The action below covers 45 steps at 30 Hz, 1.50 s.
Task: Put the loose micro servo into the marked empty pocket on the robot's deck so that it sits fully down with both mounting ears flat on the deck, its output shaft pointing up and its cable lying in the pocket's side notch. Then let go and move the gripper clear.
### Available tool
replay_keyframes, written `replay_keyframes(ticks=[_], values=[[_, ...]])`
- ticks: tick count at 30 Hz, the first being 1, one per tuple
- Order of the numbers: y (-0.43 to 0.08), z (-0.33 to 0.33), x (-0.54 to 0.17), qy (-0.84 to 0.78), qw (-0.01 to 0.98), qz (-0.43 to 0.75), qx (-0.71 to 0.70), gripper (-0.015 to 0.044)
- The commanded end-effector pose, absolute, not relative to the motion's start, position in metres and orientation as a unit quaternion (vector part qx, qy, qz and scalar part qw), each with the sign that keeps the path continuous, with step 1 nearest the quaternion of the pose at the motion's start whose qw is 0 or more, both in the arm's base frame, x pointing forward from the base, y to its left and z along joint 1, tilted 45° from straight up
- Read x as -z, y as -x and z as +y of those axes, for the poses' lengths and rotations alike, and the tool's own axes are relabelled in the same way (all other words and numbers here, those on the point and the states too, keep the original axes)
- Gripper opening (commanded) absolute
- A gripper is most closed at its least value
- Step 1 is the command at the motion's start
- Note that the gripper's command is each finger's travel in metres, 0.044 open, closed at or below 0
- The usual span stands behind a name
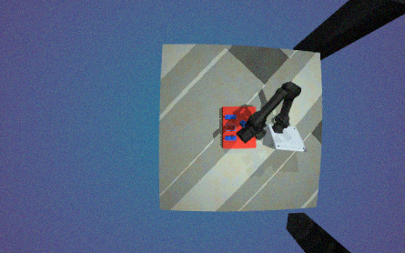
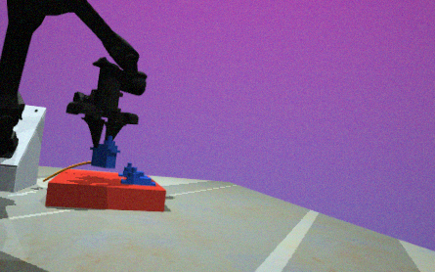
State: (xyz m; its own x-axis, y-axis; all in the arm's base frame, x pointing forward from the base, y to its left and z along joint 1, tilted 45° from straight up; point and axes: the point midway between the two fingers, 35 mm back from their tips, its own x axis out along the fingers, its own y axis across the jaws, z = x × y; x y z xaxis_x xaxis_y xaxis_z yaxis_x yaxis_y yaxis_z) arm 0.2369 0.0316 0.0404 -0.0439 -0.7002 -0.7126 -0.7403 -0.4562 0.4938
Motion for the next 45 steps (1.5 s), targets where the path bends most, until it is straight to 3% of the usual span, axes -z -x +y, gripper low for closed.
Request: replay_keyframes(ticks=[1,23,45], values=[[-0.2371,0.0335,-0.0398,0.688,0.074,0.556,-0.461,0.0000],[-0.2371,0.0335,-0.0398,0.610,0.327,0.688,-0.220,0.0000],[-0.2371,0.0335,-0.0399,0.444,0.531,0.720,0.053,0.0000]])
